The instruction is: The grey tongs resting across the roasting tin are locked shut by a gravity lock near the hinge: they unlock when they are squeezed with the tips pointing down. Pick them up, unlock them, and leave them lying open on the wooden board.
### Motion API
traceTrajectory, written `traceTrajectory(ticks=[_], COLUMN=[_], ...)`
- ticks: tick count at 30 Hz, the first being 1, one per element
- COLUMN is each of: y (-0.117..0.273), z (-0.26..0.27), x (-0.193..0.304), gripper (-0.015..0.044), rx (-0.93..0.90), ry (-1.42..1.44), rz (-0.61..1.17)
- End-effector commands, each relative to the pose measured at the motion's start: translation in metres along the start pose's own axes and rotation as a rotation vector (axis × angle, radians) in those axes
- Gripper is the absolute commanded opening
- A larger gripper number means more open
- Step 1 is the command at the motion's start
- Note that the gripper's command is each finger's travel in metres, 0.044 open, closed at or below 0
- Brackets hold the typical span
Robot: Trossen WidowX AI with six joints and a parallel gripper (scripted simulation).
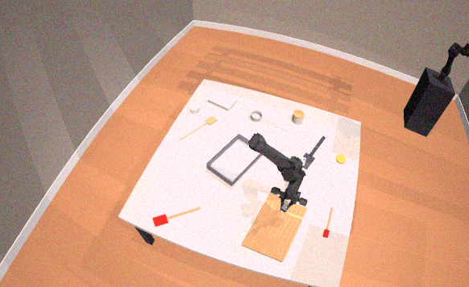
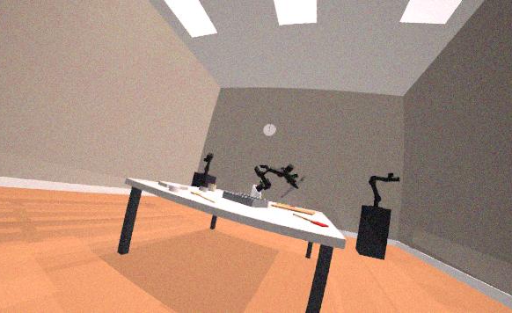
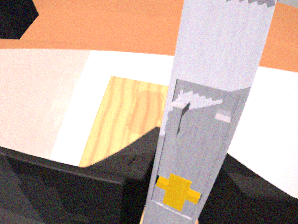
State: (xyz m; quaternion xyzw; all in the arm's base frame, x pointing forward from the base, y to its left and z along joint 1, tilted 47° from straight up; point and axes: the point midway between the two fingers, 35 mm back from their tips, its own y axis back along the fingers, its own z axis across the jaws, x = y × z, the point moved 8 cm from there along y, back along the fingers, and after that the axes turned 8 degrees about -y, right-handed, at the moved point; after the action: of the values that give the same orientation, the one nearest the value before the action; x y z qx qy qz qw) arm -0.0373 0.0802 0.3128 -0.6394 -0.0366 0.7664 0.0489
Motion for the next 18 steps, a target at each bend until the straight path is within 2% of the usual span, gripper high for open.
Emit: traceTrajectory(ticks=[1,18], y=[-0.003,-0.023], z=[0.003,0.019], x=[-0.008,-0.034], gripper=[-0.0150,-0.0150], rx=[-0.012,-0.054], ry=[0.014,0.144], rz=[-0.008,0.050])
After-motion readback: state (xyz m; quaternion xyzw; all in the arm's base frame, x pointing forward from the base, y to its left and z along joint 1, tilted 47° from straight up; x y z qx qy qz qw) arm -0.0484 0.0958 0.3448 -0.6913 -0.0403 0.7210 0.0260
